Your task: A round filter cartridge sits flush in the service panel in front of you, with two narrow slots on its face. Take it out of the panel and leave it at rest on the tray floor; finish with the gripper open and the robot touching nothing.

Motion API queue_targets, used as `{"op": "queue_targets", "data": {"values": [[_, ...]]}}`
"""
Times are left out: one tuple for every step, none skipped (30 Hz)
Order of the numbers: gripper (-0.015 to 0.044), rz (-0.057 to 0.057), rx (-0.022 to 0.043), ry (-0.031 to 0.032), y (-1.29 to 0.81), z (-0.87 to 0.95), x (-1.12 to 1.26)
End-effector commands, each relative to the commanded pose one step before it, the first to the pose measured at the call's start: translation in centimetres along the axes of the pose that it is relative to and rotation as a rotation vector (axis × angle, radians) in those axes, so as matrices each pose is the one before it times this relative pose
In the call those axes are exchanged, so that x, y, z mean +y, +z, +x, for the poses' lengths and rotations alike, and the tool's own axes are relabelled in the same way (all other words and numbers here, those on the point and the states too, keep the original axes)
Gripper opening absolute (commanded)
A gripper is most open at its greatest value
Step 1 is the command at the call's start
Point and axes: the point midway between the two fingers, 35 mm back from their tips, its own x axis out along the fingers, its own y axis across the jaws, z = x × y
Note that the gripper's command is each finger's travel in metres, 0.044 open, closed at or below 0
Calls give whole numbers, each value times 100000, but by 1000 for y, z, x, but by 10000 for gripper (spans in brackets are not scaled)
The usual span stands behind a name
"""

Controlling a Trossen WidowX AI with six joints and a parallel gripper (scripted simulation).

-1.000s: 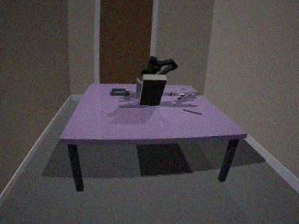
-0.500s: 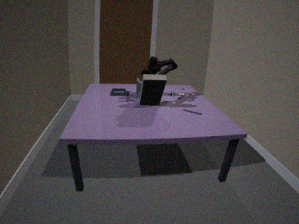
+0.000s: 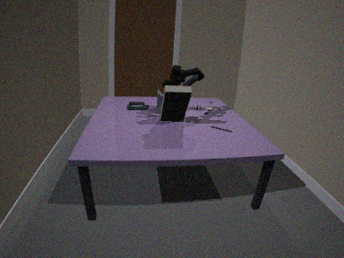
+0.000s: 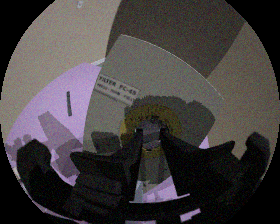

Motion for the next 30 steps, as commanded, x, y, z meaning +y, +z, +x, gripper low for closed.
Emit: {"op": "queue_targets", "data": {"values": [[118,364,213,-623,-63,24,-133],[118,0,0,0,0,0,0],[118,0,0,0,0,0,0],[118,0,0,0,0,0,0],[118,0,0,0,0,0,0],[118,0,0,0,0,0,0],[118,0,0,0,0,0,0],[118,0,0,0,0,0,0],[118,0,0,0,0,0,0],[118,0,0,0,0,0,0],[118,0,0,0,0,0,0],[118,0,0,0,0,0,0],[118,0,0,0,0,0,0],[118,0,0,0,0,0,0],[118,0,0,0,0,0,0],[118,0,0,0,0,0,0],[118,-281,-210,602,59,-1,127],[118,25,25,-59,-6,65,-14],[118,43,38,-99,-10,109,-22],[118,49,39,-113,-11,124,-25],[118,60,41,-135,-12,148,-28],[118,48,28,-106,-9,116,-21],[118,29,15,-63,-5,69,-12],[118,10,5,-21,-2,23,-4],[118,0,0,0,0,0,0],[118,-1,-2,1,0,35,0],[118,-1,-3,1,1,47,0],[118,0,-1,0,0,16,0],[118,-1,-1,0,0,31,0],[118,-1,-3,1,1,51,0]]}}
